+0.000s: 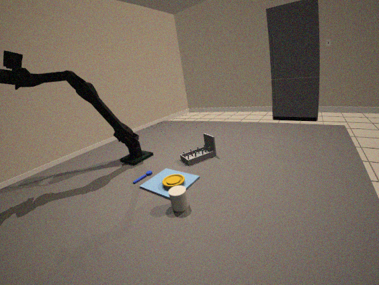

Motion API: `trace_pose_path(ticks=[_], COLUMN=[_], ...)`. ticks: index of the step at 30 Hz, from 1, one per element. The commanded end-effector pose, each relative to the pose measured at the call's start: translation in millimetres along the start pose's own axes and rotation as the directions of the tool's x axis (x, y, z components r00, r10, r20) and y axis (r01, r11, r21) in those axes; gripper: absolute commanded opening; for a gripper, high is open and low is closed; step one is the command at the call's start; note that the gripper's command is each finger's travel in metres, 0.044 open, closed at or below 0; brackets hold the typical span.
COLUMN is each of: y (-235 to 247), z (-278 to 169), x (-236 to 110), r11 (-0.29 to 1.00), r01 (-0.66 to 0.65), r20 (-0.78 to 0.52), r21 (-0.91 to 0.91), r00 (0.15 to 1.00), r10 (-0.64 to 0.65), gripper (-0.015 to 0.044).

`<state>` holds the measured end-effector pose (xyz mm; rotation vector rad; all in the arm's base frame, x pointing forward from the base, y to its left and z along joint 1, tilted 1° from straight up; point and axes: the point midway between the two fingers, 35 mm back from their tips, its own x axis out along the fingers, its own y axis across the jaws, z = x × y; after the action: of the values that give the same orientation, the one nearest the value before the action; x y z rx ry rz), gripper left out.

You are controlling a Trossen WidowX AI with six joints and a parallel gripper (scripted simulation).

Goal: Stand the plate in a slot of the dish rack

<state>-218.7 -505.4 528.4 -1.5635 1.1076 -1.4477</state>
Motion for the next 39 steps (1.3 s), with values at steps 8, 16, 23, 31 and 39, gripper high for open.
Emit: trace_pose_path(ticks=[8,16,23,31,39], y=[47.6,82.2,109.8,134.2,154.8], z=[109.5,202.8,289.0,379.0,475.6], x=[25.6,25.8,8.8,-29.3,-95.0], r11=[0.947,0.839,0.704,0.52,0.313], r01=[-0.183,-0.365,-0.537,-0.706,-0.859], r20=[0.145,0.275,0.397,0.512,0.622], r21=[0.264,0.404,0.465,0.481,0.404], r00=[0.978,0.923,0.837,0.708,0.509], r10=[0.148,0.27,0.376,0.487,0.595], gripper=[0.04,0.04,0.04,0.04,0.04])
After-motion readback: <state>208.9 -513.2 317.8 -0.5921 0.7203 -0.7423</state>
